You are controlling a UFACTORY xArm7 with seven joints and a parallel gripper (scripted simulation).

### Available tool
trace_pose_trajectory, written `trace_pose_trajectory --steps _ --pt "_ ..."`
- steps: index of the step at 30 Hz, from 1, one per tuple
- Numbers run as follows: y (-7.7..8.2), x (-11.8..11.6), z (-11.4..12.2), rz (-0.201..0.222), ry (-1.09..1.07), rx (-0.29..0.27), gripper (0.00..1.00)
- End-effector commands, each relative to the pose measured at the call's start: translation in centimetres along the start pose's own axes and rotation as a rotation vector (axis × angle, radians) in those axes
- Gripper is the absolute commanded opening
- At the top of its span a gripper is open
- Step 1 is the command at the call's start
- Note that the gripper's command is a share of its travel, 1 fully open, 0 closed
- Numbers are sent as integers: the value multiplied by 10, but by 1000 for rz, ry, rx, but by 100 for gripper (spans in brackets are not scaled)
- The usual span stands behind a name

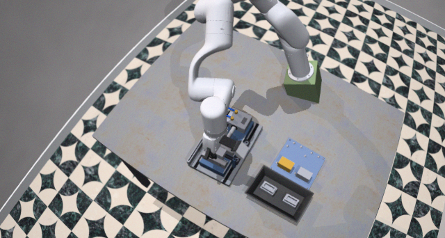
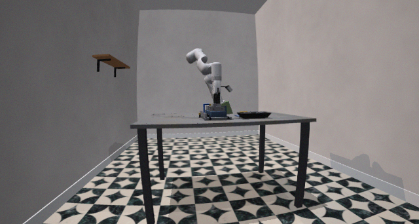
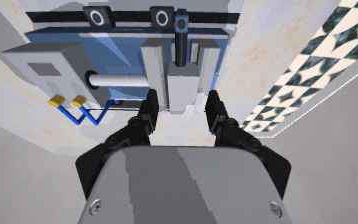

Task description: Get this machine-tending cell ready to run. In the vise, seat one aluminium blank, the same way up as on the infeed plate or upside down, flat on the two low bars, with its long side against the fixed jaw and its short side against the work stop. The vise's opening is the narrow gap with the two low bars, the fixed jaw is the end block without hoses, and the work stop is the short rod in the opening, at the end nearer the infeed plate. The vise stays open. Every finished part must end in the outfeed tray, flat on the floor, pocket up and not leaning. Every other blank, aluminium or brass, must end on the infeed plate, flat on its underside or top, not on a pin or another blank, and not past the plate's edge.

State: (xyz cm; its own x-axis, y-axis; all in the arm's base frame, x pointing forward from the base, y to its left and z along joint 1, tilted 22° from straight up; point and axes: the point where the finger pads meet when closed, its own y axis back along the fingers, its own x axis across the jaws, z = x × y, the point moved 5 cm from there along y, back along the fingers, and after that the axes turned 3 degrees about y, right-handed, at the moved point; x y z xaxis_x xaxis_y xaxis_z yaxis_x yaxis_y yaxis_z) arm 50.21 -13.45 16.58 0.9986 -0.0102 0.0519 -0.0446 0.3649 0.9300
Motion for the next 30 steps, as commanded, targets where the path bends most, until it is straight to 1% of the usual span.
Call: trace_pose_trajectory --steps 1,3,5,14,19,30 --pt "12 1 0 5 0 -1 69" --pt "18 1 0 5 0 -1 69" --pt "18 1 0 5 0 -1 69" --pt "46 1 0 5 0 -1 69" --pt "59 1 0 5 0 -1 69" --pt "68 1 0 5 0 -1 69"
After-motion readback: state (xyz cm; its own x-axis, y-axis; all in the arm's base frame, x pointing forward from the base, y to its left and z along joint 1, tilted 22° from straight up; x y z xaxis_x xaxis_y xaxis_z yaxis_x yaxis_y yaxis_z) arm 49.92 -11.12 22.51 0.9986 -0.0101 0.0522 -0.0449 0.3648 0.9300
